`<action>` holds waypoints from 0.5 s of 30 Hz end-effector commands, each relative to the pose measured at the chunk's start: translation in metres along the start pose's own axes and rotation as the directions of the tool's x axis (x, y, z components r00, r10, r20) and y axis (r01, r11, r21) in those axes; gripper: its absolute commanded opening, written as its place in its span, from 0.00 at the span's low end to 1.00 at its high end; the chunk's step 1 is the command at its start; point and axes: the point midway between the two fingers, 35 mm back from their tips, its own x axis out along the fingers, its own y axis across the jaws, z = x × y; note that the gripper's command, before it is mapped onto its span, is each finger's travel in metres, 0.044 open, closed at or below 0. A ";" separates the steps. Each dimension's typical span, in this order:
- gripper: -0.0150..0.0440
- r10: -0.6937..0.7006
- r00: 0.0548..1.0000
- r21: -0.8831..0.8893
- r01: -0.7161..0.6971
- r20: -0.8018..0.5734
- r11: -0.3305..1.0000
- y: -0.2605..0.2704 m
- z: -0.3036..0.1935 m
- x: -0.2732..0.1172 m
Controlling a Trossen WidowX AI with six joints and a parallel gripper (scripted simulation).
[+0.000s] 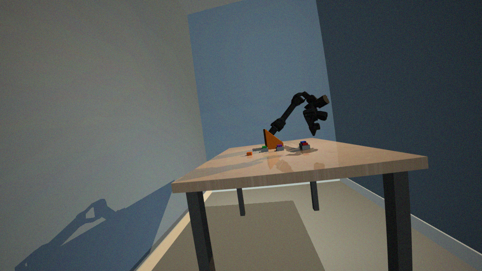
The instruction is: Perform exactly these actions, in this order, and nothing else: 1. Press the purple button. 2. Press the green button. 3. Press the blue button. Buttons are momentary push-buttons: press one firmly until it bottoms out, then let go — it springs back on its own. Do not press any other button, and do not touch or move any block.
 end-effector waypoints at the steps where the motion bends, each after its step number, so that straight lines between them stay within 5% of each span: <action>1: 0.93 0.125 0.980 0.182 -0.095 -0.156 0.979 -0.014 -0.072 0.009; 6: 0.93 0.358 0.904 0.525 -0.194 -0.231 0.829 -0.015 -0.161 -0.003; 12: 0.93 0.583 0.811 0.863 -0.250 -0.061 0.439 0.003 -0.224 -0.036; 15: 0.93 0.597 0.802 0.888 -0.255 -0.027 0.382 0.005 -0.228 -0.040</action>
